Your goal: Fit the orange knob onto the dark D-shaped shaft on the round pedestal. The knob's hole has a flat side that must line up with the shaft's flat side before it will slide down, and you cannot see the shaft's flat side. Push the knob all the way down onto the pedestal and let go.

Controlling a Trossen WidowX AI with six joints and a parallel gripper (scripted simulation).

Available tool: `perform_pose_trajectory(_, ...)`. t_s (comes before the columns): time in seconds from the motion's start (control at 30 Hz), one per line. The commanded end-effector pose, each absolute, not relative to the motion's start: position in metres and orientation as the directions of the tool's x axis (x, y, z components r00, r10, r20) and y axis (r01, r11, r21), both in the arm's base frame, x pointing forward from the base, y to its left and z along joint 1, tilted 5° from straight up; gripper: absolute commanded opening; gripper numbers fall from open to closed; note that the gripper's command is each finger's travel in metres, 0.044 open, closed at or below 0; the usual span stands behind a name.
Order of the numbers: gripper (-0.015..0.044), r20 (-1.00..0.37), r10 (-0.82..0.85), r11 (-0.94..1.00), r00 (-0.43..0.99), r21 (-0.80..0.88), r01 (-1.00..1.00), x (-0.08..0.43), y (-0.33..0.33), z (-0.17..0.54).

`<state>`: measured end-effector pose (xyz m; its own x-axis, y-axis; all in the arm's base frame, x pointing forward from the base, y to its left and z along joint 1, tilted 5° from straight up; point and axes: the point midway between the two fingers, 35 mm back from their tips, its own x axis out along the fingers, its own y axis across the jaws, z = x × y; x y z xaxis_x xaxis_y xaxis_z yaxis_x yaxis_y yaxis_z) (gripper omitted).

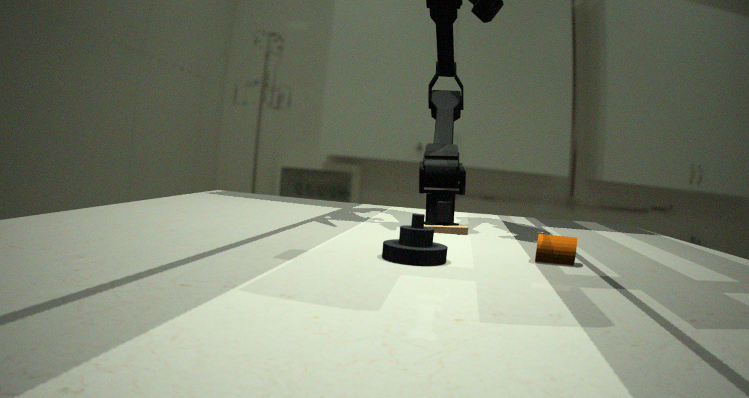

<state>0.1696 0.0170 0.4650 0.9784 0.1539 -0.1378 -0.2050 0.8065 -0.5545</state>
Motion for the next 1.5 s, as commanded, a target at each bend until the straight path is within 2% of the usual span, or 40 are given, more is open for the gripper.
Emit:
perform_pose_trajectory(0.0, 0.0426, -0.143, 0.161, 0.806, 0.977, -0.552, -0.214, 0.172, 0.017, 0.464)
perform_pose_trajectory(0.07, 0.044, -0.188, 0.213, 0.798, 0.959, -0.533, -0.282, 0.19, 0.023, 0.454)
perform_pose_trajectory(0.3, 0.044, -0.499, 0.259, 0.771, 0.827, -0.409, -0.488, 0.276, 0.03, 0.386)
perform_pose_trajectory(0.43, 0.044, -0.657, 0.29, 0.766, 0.696, -0.276, -0.58, 0.313, 0.05, 0.335)
perform_pose_trajectory(0.73, 0.044, -0.917, 0.206, 0.627, 0.341, -0.144, -0.765, 0.355, 0.091, 0.211)
perform_pose_trajectory(1.03, 0.044, -1.0, -0.008, 0.462, -0.025, 0.019, -0.887, 0.35, 0.124, 0.091)
perform_pose_trajectory(1.47, 0.044, -0.999, -0.024, 0.453, -0.045, 0.029, -0.891, 0.343, 0.122, 0.064)
